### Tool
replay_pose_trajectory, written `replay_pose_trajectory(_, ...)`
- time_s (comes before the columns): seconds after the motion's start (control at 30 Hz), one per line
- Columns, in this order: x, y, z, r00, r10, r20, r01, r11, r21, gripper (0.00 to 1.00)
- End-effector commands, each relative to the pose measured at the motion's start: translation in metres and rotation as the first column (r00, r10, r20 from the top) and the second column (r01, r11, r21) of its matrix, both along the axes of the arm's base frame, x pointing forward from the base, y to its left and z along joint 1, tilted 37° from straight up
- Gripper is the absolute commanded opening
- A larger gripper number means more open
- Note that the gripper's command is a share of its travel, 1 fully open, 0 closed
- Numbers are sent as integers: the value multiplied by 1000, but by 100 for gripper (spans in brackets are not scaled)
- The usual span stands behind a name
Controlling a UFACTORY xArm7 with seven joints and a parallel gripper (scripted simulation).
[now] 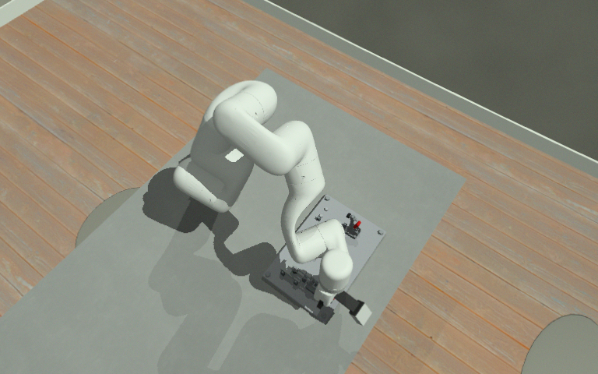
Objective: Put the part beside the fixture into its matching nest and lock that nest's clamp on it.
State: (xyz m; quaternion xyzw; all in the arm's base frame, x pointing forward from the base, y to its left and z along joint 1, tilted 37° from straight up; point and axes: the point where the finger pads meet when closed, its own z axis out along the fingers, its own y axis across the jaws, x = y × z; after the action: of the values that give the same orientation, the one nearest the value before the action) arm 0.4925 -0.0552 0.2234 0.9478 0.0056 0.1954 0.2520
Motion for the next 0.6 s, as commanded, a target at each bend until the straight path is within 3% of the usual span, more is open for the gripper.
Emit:
replay_pose_trajectory(0.0,1,0,0,1000,1,1,-1,1000,0,0)
replay_pose_trajectory(0.57,3,-1,-2,1000,1,1,-1,1000,0,0)
